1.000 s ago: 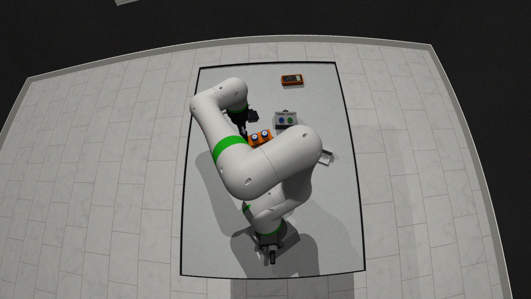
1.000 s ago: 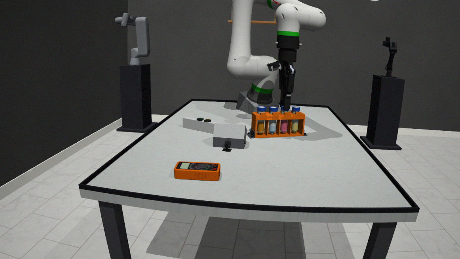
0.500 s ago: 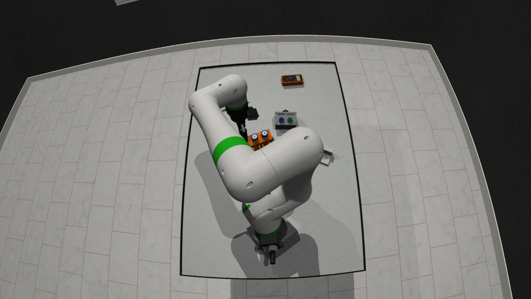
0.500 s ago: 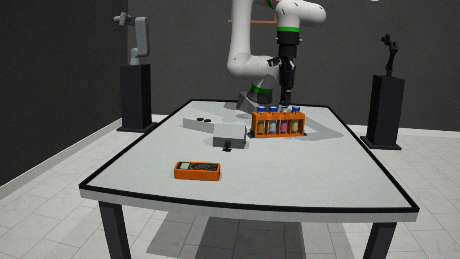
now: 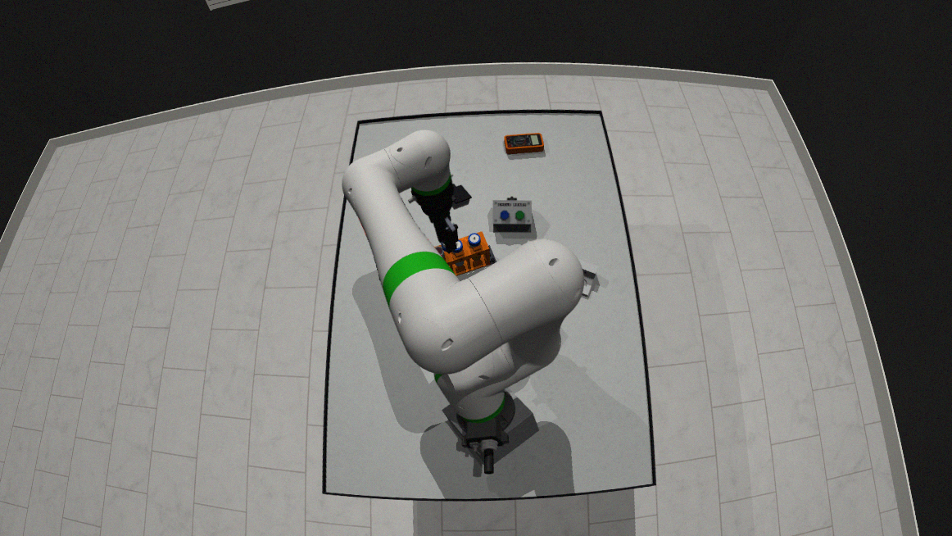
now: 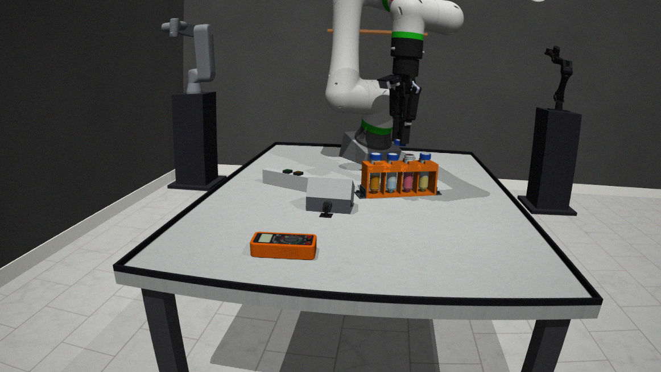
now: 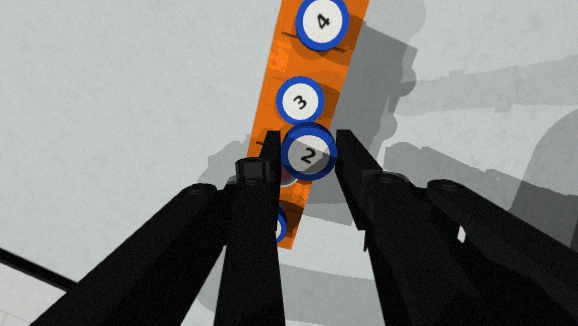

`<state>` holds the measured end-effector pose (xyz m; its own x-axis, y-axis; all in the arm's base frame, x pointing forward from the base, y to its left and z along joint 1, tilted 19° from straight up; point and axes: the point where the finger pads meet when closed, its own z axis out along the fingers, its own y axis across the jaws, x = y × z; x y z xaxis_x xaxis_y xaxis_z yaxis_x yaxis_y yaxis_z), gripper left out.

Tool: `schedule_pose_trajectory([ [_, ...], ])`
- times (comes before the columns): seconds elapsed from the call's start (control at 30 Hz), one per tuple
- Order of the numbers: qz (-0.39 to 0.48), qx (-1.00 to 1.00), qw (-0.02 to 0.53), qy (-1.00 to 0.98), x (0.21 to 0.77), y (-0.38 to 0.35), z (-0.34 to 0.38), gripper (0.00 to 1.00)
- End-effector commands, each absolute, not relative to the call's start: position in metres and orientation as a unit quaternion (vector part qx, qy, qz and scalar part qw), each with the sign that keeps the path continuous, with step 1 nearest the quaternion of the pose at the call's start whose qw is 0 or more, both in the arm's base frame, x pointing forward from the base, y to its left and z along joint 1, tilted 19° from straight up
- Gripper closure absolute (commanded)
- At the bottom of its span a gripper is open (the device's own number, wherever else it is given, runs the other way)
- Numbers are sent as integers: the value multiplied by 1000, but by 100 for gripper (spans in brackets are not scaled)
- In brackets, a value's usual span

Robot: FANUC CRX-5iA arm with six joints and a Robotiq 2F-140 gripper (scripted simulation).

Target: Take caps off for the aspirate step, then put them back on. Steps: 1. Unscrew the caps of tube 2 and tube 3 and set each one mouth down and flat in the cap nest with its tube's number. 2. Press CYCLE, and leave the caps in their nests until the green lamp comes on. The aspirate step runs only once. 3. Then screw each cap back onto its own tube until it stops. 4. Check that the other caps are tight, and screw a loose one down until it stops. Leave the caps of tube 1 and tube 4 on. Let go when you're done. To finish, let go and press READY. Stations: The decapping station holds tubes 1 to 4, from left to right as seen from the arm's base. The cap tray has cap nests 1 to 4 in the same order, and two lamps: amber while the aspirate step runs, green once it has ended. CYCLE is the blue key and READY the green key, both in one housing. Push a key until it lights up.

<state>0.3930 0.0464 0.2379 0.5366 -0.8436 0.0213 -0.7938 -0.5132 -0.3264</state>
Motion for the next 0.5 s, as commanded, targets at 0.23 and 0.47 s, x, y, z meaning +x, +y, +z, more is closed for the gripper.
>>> schedule_pose_trajectory([
  [0.23,-113,-960,126,222,390,-20,224,70],
  [0.47,-113,-960,126,222,388,-56,216,70],
])
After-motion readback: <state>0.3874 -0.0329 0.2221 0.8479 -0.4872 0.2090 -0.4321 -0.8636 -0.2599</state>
